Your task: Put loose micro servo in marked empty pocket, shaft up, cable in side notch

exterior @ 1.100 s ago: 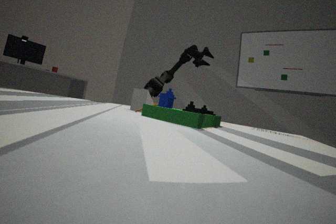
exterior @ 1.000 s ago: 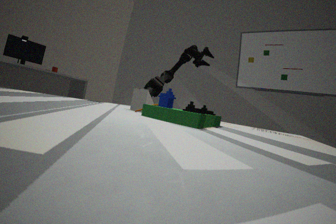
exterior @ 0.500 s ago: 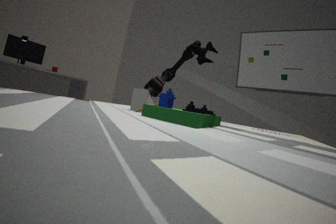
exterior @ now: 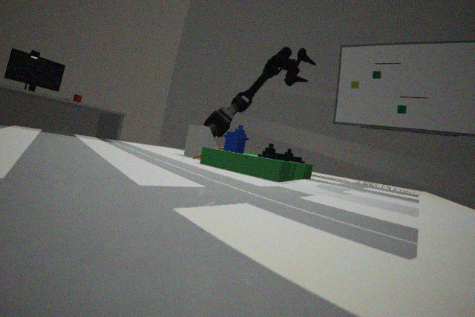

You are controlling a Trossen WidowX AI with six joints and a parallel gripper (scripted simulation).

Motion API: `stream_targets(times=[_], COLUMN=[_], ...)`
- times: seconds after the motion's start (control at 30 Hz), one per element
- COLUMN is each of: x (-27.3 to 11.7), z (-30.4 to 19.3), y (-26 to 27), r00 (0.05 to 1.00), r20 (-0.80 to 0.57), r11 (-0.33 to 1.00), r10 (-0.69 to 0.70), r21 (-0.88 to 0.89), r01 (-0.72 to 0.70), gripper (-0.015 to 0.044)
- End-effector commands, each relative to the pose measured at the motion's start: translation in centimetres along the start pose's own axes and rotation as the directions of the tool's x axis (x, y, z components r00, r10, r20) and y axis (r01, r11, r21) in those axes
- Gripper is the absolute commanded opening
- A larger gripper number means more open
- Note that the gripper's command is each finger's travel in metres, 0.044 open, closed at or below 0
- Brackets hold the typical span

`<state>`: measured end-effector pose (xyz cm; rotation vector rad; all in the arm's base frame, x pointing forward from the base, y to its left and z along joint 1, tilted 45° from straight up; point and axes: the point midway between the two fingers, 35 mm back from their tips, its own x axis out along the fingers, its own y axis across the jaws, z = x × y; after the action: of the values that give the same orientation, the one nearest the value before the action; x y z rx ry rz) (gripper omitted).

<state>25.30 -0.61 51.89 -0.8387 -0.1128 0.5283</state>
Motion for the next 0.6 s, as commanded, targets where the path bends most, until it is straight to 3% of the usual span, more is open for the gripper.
stream_targets(times=[0.0, 0.57], x=[0.7, 2.8], z=[-2.2, -9.2], y=[-0.1, 0.2], r00=[0.999, 0.984], r20=[-0.039, -0.168], r11=[0.999, 0.964], r10=[0.006, 0.054], r21=[0.051, 0.266], r01=[-0.004, -0.007], gripper=[0.044, 0.044])
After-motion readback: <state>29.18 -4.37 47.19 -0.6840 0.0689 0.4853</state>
